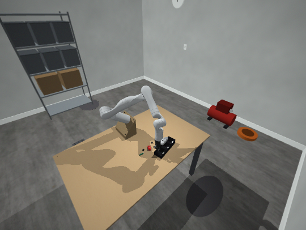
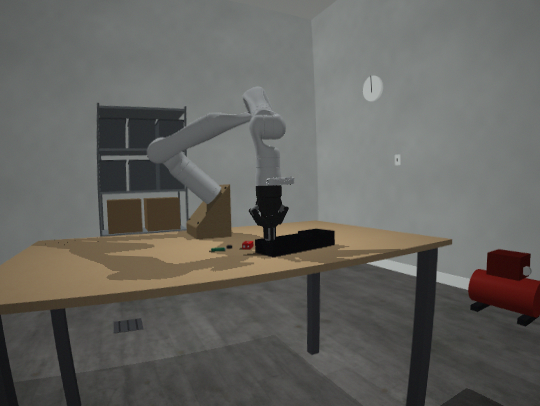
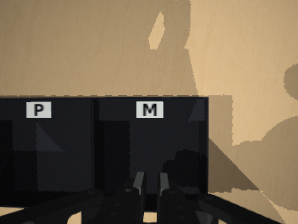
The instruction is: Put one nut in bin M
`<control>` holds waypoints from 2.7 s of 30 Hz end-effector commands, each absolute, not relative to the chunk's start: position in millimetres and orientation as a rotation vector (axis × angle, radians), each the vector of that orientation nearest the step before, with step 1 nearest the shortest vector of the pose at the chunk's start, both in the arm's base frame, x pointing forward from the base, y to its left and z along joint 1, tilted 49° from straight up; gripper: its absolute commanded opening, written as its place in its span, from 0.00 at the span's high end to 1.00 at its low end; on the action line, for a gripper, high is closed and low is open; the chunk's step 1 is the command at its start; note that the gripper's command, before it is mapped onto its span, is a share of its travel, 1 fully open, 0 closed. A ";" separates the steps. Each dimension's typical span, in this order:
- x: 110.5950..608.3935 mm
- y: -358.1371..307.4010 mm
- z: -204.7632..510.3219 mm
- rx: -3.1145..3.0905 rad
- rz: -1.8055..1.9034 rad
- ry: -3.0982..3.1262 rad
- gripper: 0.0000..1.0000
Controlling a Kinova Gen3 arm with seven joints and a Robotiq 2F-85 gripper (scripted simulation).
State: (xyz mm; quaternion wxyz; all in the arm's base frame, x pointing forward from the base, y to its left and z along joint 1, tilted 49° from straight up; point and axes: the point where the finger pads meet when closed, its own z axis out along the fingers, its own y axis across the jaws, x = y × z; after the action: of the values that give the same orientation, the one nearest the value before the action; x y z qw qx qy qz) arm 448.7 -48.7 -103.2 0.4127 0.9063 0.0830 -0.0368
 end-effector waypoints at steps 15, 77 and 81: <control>450.3 -13.6 -73.5 2.278 -0.085 0.209 0.91; 432.1 -8.3 -177.8 2.281 -0.088 0.213 0.91; 432.5 -6.9 -176.6 2.280 -0.086 0.213 0.91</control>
State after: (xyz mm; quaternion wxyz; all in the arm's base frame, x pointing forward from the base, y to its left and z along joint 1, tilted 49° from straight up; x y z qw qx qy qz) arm 432.6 -6.6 -176.1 0.4130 0.9061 0.0848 -0.0341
